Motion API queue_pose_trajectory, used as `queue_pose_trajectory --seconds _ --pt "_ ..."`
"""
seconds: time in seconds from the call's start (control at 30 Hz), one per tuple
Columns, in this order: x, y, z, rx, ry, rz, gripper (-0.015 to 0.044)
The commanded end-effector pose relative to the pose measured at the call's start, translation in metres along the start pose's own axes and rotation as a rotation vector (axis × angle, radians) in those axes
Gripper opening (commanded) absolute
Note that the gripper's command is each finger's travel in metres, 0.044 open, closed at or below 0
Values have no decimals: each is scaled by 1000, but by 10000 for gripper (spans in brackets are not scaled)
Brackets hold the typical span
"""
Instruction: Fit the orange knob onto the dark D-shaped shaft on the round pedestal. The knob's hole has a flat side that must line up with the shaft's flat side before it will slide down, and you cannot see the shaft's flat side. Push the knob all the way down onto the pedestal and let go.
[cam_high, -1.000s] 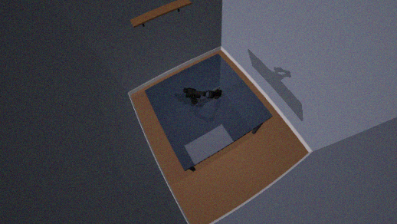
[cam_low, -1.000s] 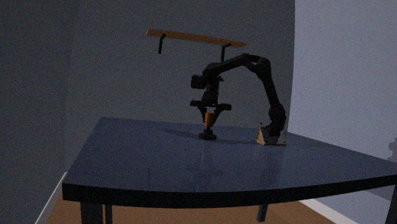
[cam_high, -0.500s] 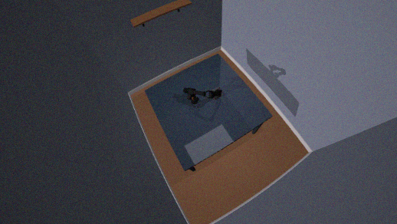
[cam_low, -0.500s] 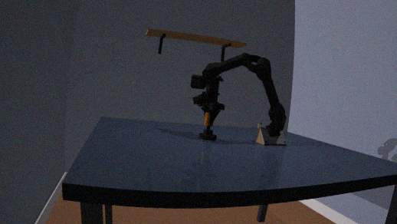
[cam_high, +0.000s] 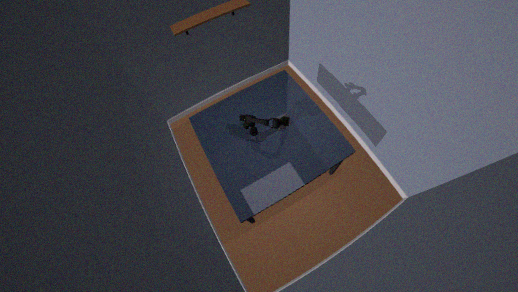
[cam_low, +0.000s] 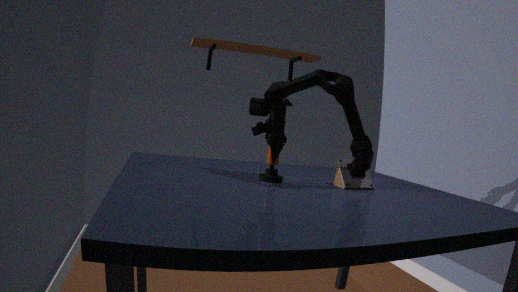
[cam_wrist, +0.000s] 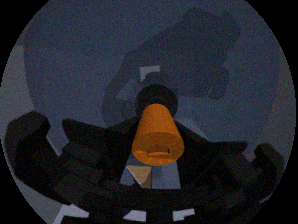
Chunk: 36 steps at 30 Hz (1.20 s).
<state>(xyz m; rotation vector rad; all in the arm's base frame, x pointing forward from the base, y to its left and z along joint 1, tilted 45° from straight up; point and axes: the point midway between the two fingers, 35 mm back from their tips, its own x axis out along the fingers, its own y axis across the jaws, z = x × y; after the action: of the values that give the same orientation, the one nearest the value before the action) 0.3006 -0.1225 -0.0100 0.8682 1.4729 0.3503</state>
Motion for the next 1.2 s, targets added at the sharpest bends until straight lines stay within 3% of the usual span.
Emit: queue_pose_trajectory --seconds 0.0,0.87,1.17 --pt "1 -1 1 4 -3 -3 0" --pt "-3 -1 0 4 -3 -3 0" --pt "-1 0 1 214 -3 -3 0"
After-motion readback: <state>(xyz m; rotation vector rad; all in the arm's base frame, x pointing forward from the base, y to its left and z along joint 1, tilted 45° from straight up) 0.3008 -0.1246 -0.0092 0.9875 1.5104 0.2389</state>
